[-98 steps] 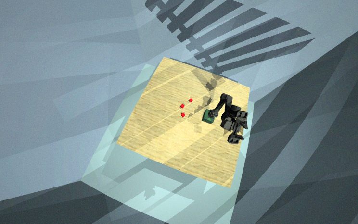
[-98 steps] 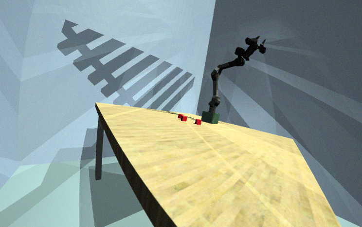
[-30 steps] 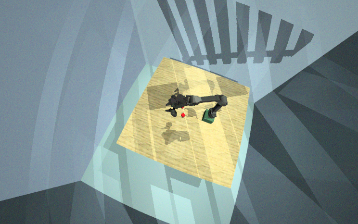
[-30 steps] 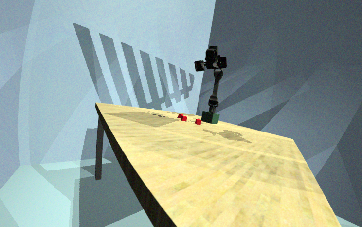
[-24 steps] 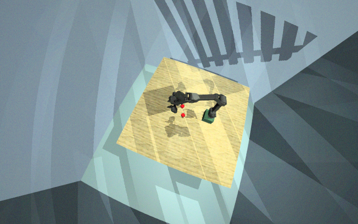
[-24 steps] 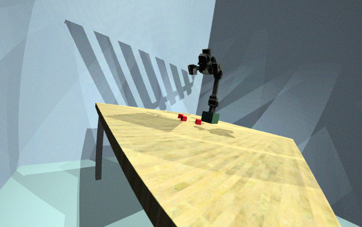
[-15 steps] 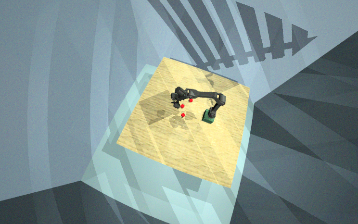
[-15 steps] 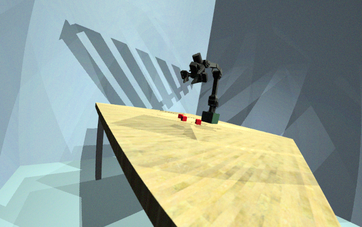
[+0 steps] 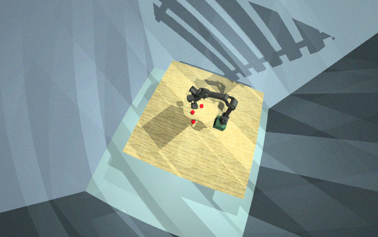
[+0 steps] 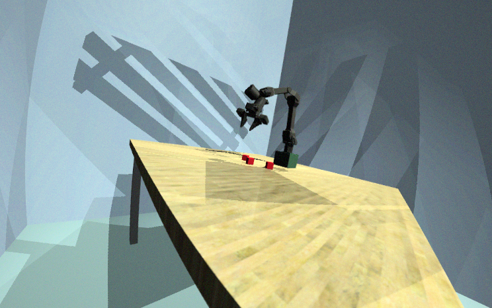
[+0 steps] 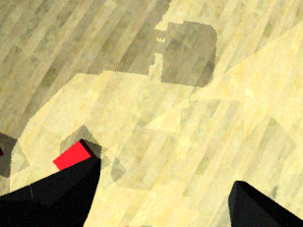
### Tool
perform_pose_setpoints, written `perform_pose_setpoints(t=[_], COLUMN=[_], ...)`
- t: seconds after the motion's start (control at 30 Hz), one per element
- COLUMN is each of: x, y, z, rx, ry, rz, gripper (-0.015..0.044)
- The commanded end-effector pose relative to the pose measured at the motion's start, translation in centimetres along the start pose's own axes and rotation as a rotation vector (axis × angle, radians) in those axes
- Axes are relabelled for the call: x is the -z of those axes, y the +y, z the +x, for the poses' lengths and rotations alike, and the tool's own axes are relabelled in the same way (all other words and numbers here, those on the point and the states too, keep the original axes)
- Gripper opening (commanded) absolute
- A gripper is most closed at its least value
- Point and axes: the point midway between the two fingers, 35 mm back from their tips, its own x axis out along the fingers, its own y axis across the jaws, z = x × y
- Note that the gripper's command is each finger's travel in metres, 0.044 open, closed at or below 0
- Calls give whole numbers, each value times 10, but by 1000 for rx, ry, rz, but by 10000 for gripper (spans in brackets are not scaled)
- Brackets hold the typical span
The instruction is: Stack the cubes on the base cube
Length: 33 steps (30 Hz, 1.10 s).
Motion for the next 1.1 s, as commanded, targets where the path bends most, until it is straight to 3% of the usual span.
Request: perform_pose_setpoints(t=[0.0, 0.4, 0.73, 0.93, 1.07], x=[37, 127, 133, 152, 154], y=[-11, -30, -30, -21, -20], z=[11, 13, 14, 64, 70], rx=[-31, -170, -181, -181, -181], ry=[116, 341, 352, 352, 352], rz=[-27, -81, -84, -84, -84], gripper=[265, 265, 265, 265, 265])
